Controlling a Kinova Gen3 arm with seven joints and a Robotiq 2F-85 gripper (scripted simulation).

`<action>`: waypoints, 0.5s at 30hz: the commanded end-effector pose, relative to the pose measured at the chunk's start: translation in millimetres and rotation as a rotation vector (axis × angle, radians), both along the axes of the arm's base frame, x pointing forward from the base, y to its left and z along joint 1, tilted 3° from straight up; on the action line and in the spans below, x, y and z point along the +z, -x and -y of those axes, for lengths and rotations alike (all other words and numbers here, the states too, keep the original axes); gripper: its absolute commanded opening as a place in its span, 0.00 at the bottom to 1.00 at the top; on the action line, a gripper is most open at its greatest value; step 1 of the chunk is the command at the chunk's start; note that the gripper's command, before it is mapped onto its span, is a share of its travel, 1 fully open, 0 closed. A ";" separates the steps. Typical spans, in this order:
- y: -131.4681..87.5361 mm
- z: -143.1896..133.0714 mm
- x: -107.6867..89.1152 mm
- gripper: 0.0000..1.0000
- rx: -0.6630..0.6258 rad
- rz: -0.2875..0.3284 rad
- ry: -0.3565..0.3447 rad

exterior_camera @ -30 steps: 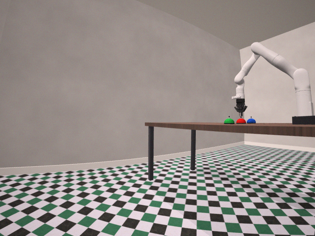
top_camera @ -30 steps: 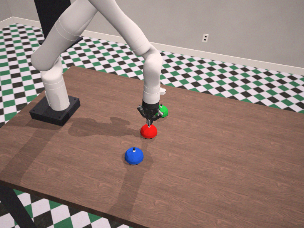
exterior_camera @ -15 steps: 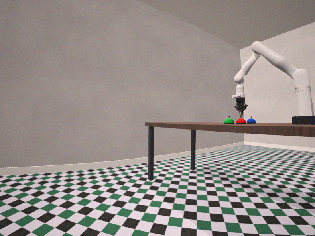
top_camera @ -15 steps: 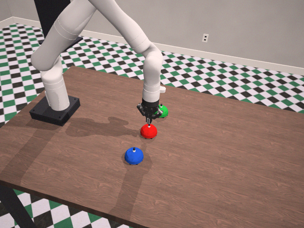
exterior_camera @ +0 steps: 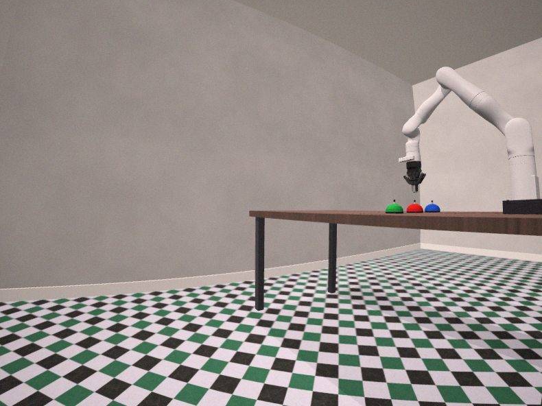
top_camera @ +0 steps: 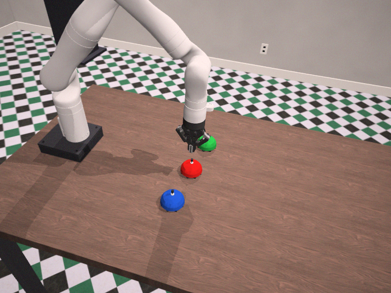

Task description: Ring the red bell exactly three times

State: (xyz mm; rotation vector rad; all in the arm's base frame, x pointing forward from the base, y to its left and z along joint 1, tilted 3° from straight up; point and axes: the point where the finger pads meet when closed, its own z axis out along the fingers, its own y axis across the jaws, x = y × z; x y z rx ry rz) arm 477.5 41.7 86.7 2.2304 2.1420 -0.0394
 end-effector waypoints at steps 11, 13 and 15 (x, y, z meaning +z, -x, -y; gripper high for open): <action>-3.1 -2.1 23.8 0.00 0.001 0.014 -0.003; -3.0 -2.1 25.0 0.00 0.001 0.014 -0.003; -3.0 -2.2 25.6 0.00 0.001 0.014 -0.003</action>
